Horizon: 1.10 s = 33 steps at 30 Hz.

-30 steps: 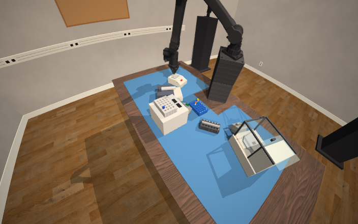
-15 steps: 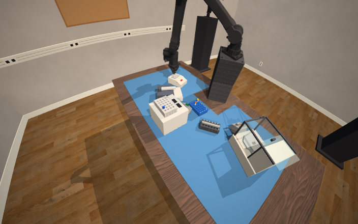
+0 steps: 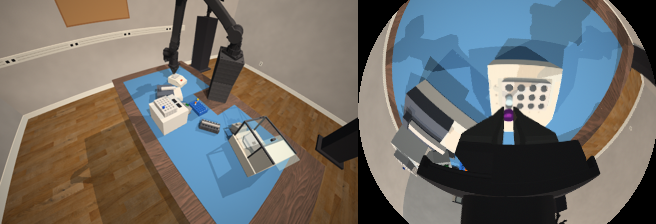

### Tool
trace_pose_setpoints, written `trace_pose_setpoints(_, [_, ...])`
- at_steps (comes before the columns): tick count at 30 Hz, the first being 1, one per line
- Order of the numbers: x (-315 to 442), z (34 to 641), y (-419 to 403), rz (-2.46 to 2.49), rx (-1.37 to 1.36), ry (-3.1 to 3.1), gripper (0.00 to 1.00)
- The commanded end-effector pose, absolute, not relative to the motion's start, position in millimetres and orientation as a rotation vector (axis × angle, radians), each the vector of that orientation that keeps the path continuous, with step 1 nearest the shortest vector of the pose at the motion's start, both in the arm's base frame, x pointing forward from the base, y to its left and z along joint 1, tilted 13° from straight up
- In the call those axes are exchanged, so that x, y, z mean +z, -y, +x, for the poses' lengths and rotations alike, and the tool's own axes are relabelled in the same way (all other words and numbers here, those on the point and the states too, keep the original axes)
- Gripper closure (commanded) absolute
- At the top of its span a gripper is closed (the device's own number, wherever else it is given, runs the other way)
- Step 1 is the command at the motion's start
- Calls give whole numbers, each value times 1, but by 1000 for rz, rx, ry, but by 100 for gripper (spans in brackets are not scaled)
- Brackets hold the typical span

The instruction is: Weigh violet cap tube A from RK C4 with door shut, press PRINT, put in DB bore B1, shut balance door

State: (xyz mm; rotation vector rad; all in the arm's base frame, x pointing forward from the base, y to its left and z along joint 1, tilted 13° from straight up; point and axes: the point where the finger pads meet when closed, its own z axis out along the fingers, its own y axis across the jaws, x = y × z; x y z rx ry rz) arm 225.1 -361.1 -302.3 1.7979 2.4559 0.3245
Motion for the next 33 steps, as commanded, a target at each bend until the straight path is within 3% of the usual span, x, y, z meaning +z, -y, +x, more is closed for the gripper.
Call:
trace_pose_setpoints(1, [-312, 226, 341, 1807, 355, -2478, 91])
trace_pose_setpoints(33, [-311, 227, 349, 1790, 355, -2492, 91])
